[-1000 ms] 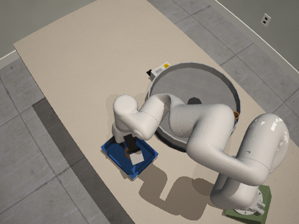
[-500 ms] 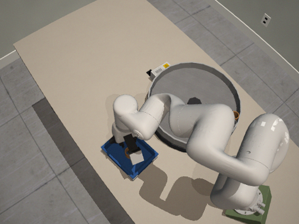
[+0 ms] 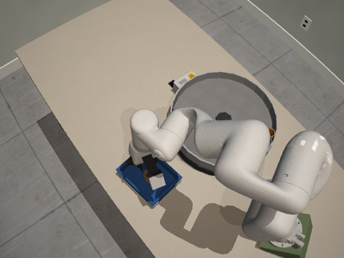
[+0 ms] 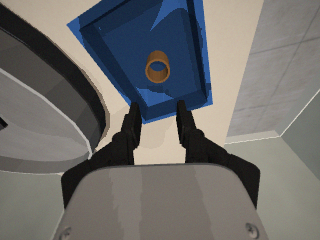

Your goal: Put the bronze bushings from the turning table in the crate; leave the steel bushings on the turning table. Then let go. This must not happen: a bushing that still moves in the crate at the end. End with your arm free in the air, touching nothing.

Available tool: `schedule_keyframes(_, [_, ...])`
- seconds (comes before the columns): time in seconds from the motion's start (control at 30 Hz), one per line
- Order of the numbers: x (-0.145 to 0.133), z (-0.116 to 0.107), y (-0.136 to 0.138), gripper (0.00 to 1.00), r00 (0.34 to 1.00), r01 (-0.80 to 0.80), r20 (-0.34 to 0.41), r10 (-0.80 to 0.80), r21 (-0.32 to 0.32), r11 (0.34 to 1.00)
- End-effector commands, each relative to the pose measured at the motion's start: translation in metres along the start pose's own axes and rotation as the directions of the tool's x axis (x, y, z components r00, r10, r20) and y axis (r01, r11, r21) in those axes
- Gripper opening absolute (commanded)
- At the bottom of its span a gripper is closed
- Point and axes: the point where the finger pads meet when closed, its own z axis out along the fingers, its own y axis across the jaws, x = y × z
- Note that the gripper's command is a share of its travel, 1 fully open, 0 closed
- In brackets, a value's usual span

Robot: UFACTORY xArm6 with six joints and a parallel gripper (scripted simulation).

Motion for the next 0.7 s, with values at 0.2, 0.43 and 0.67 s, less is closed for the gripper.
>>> schedule_keyframes(0.2, [-0.001, -0.0014, 0.0008, 0.48, 1.0, 0.0, 0.003, 0.0, -0.002, 1.0])
schedule_keyframes(0.43, [-0.001, -0.0014, 0.0008, 0.11, 1.0, 0.0, 0.003, 0.0, -0.002, 1.0])
schedule_keyframes(0.67, [-0.0009, -0.0014, -0.0005, 0.11, 1.0, 0.003, 0.005, -0.003, -0.004, 1.0])
